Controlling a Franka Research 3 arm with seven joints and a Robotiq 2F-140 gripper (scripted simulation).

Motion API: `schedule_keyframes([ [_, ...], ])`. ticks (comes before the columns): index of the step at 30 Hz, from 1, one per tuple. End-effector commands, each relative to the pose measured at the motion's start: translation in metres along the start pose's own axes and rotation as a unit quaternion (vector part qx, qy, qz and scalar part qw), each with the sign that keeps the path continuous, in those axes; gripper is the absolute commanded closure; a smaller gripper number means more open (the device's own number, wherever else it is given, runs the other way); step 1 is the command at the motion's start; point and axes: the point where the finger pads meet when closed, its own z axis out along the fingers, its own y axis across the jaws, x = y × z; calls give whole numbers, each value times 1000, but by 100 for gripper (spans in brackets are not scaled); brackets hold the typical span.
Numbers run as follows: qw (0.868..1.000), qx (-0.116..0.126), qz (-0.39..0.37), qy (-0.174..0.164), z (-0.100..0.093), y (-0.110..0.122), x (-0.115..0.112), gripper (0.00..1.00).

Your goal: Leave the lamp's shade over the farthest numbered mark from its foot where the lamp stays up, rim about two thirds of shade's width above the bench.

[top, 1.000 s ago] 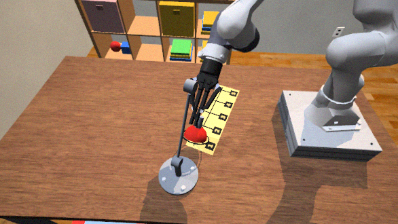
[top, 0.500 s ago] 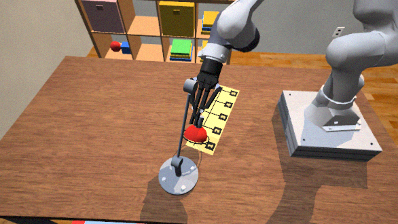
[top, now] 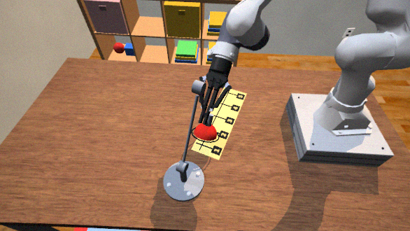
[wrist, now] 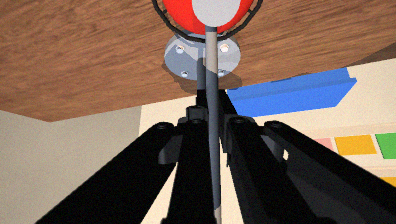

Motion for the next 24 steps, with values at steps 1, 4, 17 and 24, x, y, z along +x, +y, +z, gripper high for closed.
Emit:
schedule_keyframes([
  [1, 1000, 2, -6, 1, -8, -4, 6, 90],
  [4, 1000, 1, -7, 1, -13, -5, 11, 90],
  [17, 1000, -4, -11, 1, -30, -8, 28, 90],
  [24, 1000, -4, -11, 1, -32, -9, 30, 90],
])
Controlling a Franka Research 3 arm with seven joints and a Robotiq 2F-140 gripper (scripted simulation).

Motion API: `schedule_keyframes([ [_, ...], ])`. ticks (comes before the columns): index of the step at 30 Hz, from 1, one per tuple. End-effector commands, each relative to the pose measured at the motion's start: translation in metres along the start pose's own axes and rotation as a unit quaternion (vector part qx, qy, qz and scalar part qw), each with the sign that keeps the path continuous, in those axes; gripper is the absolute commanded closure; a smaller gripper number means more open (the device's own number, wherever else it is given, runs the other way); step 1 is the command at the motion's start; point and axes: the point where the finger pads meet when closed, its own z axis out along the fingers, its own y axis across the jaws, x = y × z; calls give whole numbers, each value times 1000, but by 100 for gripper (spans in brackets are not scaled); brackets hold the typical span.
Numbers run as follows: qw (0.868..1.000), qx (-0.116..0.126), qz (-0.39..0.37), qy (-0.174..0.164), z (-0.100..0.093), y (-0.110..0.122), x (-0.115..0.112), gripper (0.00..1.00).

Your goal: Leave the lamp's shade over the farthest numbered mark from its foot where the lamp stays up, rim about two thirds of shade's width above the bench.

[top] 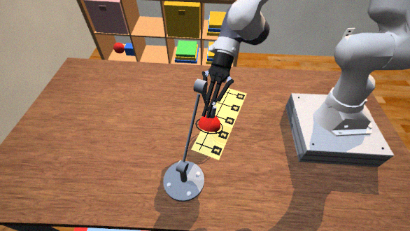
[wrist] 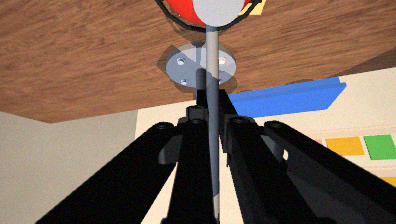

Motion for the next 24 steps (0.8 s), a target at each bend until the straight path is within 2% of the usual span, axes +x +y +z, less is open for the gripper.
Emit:
schedule_keyframes([
  [1, 1000, 6, -2, 3, -7, -6, 5, 90],
  [24, 1000, 6, -2, 3, -6, -7, 4, 90],
])
